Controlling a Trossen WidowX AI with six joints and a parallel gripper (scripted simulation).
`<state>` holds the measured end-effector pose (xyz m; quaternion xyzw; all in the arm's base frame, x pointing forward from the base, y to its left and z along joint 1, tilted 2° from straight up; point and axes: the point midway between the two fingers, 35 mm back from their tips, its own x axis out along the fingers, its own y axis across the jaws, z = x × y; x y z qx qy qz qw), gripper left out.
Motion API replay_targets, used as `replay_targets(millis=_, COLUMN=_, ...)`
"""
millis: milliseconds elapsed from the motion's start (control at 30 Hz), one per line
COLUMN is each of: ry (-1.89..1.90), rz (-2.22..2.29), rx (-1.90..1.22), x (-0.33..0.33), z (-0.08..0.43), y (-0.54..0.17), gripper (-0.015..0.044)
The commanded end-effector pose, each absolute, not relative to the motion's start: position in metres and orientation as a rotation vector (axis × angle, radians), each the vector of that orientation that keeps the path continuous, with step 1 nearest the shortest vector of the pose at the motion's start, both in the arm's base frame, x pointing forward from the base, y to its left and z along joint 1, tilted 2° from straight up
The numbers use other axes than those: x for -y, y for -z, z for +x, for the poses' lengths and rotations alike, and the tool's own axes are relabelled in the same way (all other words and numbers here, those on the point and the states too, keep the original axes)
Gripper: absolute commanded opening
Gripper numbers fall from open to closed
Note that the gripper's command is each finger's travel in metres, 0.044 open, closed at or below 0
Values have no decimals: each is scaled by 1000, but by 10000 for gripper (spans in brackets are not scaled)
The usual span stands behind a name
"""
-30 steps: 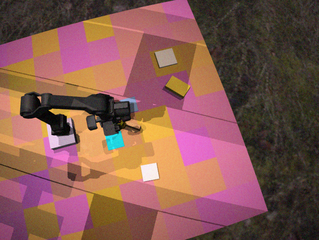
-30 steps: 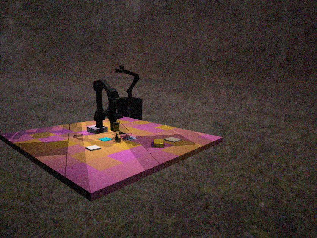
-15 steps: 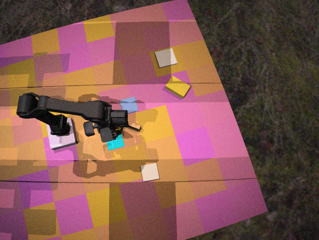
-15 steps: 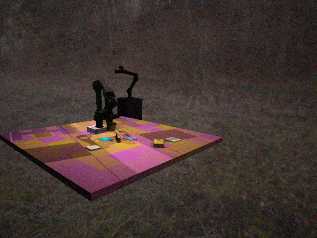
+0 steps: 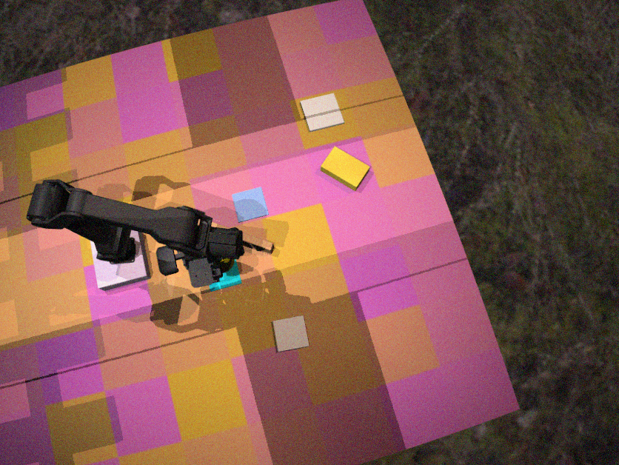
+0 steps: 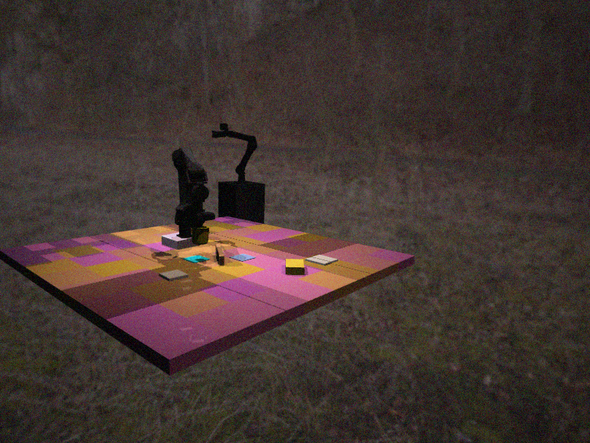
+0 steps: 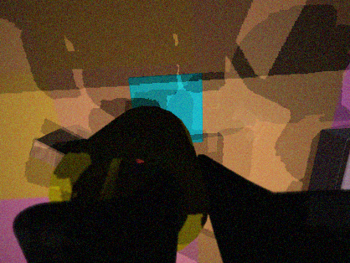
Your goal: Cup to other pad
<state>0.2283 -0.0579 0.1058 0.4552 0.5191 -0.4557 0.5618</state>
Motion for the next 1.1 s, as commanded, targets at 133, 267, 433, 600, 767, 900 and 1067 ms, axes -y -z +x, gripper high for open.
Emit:
replay_targets(millis=133, ry=1070, rz=1070, rx=-1227, x=68, z=220, y=-106, gripper=0)
replay_targets(millis=267, ry=1070, rz=1070, rx=-1227, x=69, z=220, y=-104, gripper=0)
replay_targets(millis=433, ry=1070, rz=1070, rx=-1227, x=69, z=220, y=-98, gripper=0)
replay_targets(millis=600, ry=1070, rz=1070, rx=-1227, x=70, z=221, y=-92, gripper=0)
replay_targets(millis=767, ry=1070, rz=1070, rx=-1227, x=71, z=221, y=-85, gripper=0)
replay_targets(millis=900, ry=1070, rz=1070, rx=-1227, x=71, z=221, y=-80, gripper=0)
replay_targets(millis=1067, ry=1070, rz=1070, rx=-1227, x=72, z=221, y=-74, gripper=0)
